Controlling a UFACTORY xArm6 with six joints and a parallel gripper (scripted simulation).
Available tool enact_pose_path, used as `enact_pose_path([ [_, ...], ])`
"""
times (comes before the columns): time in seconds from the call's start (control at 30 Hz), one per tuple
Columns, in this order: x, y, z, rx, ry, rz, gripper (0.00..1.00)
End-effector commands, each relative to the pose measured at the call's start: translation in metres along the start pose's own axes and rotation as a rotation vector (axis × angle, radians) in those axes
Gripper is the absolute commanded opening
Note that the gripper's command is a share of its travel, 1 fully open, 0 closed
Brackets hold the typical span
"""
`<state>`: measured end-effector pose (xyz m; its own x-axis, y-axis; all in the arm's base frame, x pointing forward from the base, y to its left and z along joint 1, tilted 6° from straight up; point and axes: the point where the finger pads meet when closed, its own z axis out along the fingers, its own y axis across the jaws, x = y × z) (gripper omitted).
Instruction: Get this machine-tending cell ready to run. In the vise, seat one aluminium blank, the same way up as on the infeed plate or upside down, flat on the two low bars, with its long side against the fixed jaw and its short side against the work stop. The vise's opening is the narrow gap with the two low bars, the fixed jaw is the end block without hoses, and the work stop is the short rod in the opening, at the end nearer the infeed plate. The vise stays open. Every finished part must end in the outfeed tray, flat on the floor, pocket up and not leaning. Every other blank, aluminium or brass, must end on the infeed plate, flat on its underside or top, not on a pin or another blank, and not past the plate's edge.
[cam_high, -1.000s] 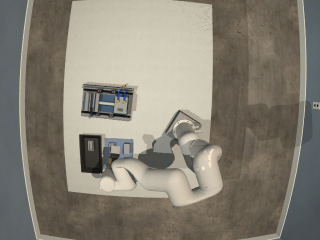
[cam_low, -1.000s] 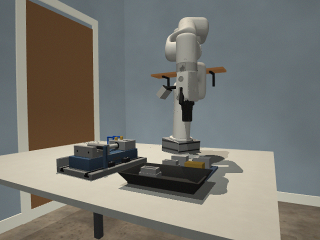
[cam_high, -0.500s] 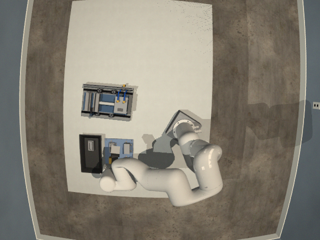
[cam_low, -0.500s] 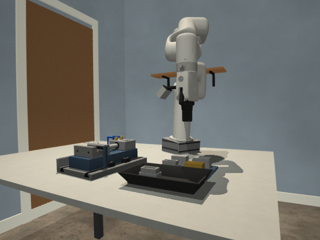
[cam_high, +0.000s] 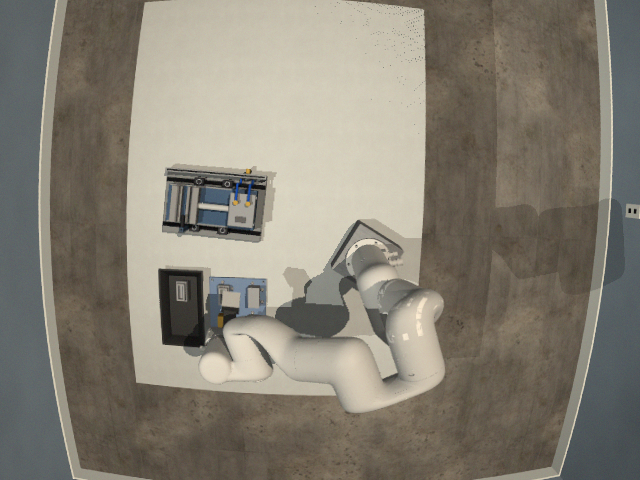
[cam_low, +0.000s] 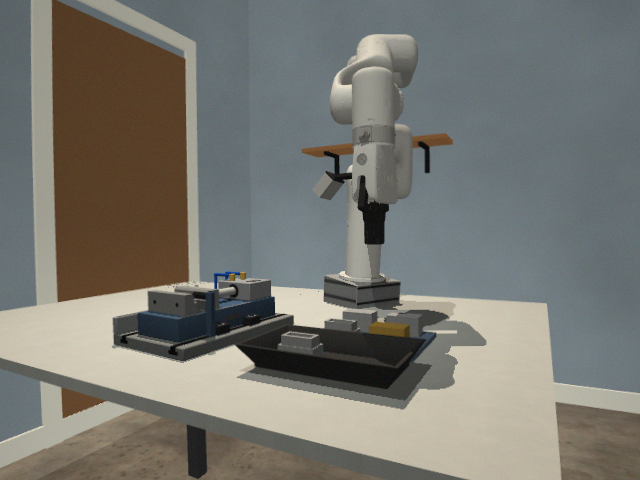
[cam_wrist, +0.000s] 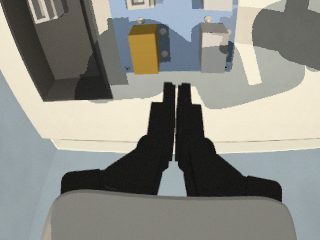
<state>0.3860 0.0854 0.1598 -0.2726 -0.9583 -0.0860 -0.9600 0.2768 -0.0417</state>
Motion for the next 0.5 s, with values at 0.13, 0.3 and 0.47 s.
enact_pose_path([
  [0.13,-0.001,-0.001,0.008,0.003,-0.002,0.0,0.0],
  [0.3,-0.001,-0.001,0.013,0.003,-0.002,0.0,0.0],
  [0.47,-0.001,-0.001,0.022,0.003,-0.002,0.0,0.0],
])
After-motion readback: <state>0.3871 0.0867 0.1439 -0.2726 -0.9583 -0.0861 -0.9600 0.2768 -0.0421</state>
